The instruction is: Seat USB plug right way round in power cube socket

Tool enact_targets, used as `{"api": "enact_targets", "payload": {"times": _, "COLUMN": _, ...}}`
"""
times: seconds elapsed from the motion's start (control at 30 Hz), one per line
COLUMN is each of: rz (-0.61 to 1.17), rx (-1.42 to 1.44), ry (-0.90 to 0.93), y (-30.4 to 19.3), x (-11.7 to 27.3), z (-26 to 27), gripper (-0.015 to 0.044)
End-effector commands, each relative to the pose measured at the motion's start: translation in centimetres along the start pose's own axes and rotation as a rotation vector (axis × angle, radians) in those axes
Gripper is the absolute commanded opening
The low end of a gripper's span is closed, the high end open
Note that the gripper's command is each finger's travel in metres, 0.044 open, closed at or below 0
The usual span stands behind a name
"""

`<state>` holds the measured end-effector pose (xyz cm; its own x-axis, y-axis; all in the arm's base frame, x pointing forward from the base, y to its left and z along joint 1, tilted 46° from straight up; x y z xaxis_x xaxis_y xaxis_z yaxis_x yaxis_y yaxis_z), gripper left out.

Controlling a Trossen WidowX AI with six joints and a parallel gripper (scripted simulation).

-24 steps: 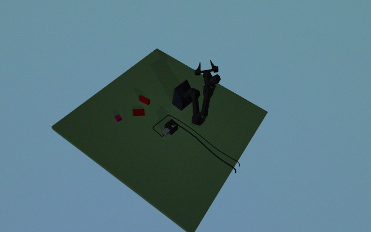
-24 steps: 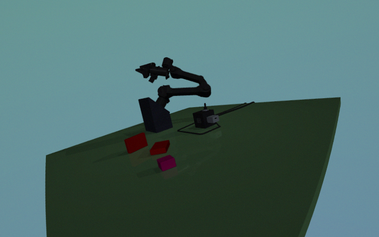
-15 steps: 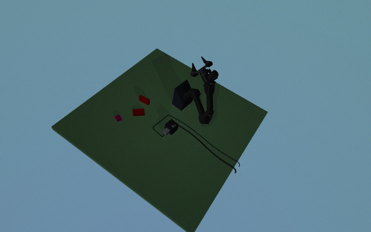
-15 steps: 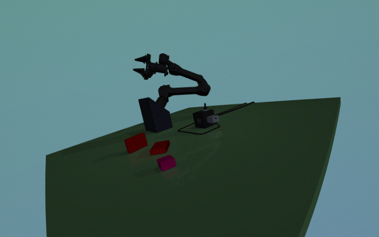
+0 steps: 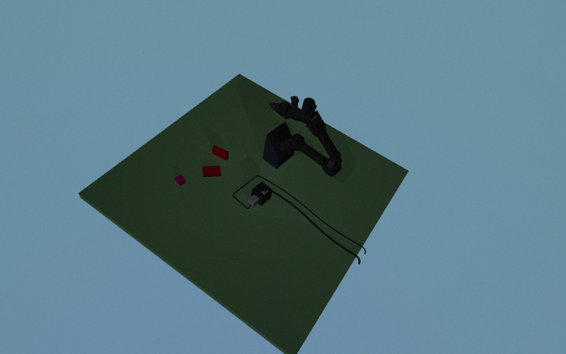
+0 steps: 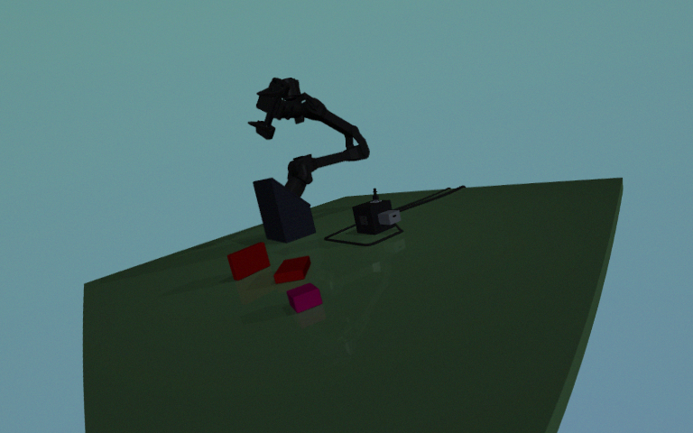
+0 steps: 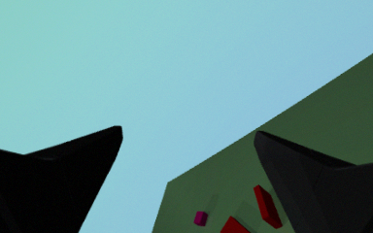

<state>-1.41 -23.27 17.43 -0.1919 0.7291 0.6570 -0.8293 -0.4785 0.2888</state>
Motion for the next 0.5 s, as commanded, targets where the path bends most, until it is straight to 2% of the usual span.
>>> {"api": "enact_targets", "payload": {"times": 0.0, "rz": 0.285, "rx": 0.499, "ry": 0.055, "y": -4.8, "x": -1.7, "z": 2.8, "gripper": 0.044}}
{"api": "enact_targets", "payload": {"times": 0.13, "rz": 0.525, "rx": 0.955, "ry": 0.18, "y": -9.7, "x": -2.3, "z": 4.5, "gripper": 0.044}}
{"api": "enact_targets", "payload": {"times": 0.47, "rz": 0.872, "rx": 1.642, "ry": 0.543, "y": -18.8, "x": -1.5, "z": 5.9, "gripper": 0.044}}
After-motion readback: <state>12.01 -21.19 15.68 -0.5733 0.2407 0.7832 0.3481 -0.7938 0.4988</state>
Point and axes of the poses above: the point midway between the two fingers, 35 mm back from their tips, its own x axis back along the fingers, its own z axis across the jaws, y = z × x, the point moved 2 cm from there along x, back along the fingers, and after that the axes turned 3 degrees about x, right-handed, at the moved point
